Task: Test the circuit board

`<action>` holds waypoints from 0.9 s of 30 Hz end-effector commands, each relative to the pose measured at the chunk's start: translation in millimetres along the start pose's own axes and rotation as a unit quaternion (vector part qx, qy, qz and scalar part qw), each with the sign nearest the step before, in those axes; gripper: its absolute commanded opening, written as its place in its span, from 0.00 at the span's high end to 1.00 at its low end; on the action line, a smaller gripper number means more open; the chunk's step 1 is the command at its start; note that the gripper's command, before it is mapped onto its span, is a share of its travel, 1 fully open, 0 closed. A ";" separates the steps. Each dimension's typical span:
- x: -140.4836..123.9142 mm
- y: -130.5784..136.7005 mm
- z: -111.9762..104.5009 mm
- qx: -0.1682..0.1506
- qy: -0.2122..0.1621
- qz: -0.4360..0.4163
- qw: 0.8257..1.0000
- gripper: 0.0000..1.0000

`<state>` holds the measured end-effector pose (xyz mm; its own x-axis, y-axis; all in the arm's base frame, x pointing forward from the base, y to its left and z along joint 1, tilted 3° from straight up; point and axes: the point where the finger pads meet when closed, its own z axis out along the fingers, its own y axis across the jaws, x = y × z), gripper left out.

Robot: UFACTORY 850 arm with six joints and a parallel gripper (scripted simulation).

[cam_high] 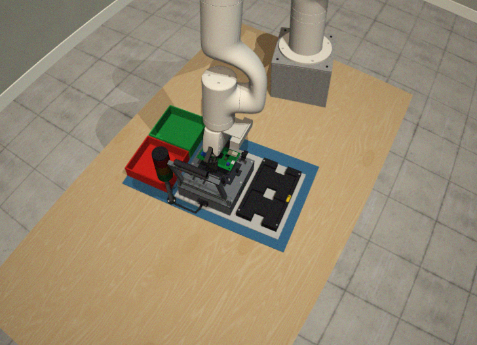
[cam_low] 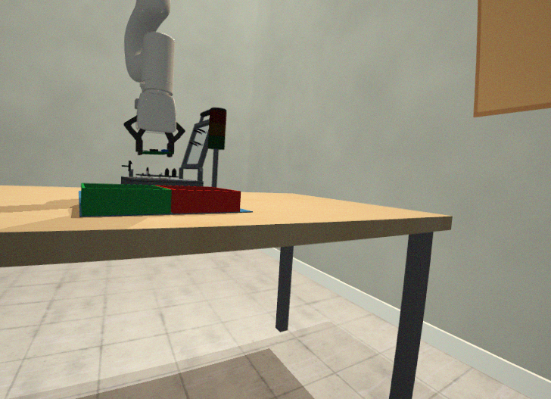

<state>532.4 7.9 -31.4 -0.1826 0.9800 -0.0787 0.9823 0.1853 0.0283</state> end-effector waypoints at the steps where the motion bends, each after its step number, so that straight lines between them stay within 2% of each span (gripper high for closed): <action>1: -0.4 1.0 2.9 0.009 0.012 -0.001 1.000 0.21; 27: 0.4 0.4 40.7 0.009 0.012 -0.001 1.000 0.21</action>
<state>533.2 5.7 -67.0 -0.1851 0.9813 -0.0536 0.9826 0.1858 0.0081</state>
